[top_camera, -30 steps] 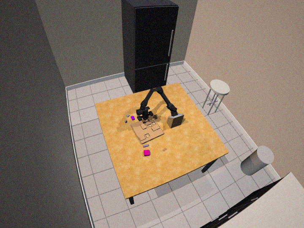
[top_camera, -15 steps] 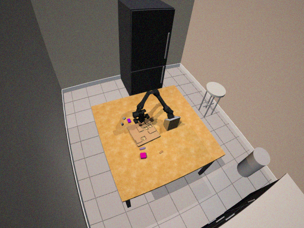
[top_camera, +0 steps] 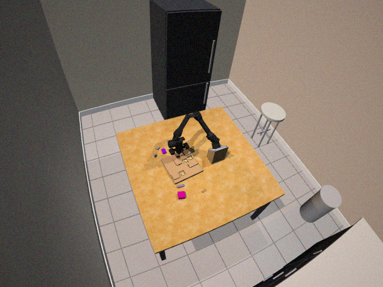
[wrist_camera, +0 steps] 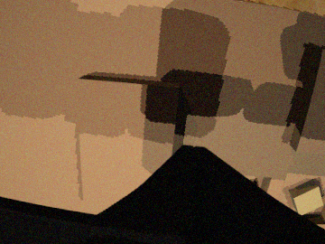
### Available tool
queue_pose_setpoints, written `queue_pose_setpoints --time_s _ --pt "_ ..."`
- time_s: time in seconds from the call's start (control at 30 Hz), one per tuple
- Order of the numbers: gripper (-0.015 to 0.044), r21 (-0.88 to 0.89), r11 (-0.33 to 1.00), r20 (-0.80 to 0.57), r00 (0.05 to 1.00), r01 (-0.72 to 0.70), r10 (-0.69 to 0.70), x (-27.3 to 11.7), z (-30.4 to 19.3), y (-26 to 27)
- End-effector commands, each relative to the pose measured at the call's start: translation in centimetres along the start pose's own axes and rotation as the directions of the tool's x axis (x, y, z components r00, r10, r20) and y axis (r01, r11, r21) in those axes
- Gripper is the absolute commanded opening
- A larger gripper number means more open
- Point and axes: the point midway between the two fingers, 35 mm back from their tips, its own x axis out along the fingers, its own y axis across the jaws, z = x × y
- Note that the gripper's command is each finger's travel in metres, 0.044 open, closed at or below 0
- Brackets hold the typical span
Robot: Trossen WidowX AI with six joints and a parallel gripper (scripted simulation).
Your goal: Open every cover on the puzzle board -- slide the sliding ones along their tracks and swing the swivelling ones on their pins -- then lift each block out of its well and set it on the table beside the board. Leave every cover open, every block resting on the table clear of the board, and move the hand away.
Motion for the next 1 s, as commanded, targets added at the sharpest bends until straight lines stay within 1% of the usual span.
queue_pose_setpoints --time_s 0.0,0.97 --pt "0.0 -0.007 1.0 0.003 1.0 0.002 -0.002 0.4 0.0 -0.1" --pt "0.0 -0.007 1.0 0.003 1.0 0.002 -0.002 3.3 0.0 0.0"
